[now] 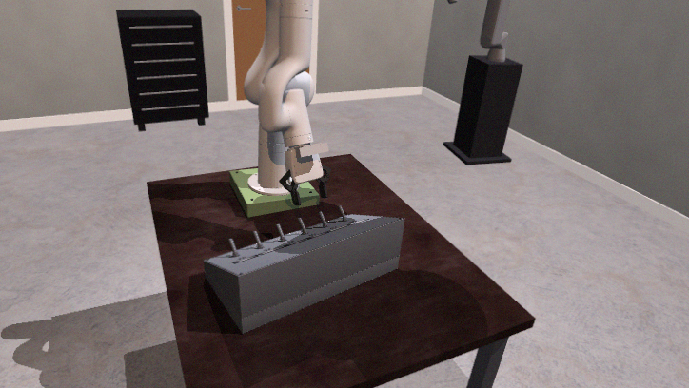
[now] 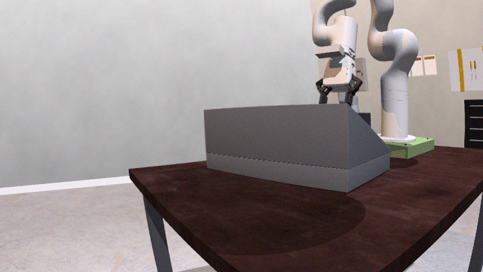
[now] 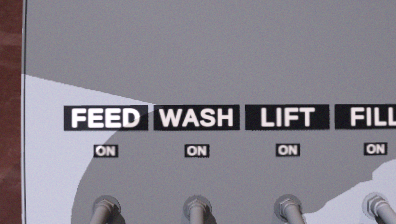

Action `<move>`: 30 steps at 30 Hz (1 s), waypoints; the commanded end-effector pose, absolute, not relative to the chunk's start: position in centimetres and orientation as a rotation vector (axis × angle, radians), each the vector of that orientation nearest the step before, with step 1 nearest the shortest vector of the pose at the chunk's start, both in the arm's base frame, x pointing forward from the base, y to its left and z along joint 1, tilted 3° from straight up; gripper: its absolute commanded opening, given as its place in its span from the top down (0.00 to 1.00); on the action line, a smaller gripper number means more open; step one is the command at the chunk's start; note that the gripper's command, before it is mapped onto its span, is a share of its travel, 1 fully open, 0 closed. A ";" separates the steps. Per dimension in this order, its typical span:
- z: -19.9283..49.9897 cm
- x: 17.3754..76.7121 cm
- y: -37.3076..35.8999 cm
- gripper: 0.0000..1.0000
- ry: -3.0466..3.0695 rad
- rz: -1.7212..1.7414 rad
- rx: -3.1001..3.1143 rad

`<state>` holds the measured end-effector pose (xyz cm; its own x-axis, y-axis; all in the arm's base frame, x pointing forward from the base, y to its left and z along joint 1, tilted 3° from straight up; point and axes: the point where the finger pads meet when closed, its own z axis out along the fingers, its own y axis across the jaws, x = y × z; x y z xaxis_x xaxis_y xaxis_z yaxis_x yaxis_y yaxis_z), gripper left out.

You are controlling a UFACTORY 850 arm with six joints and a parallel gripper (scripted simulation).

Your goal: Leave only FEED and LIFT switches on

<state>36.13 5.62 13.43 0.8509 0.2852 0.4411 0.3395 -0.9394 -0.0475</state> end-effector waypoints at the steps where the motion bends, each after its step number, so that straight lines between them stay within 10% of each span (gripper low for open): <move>1: 13.5 36.3 5.5 0.00 -0.492 -0.665 -2.902; 30: 13.2 38.6 -0.9 0.00 -0.492 -0.665 -2.902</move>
<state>38.32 -0.45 13.12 0.8506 0.2851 0.4419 0.3387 -0.9398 -0.0458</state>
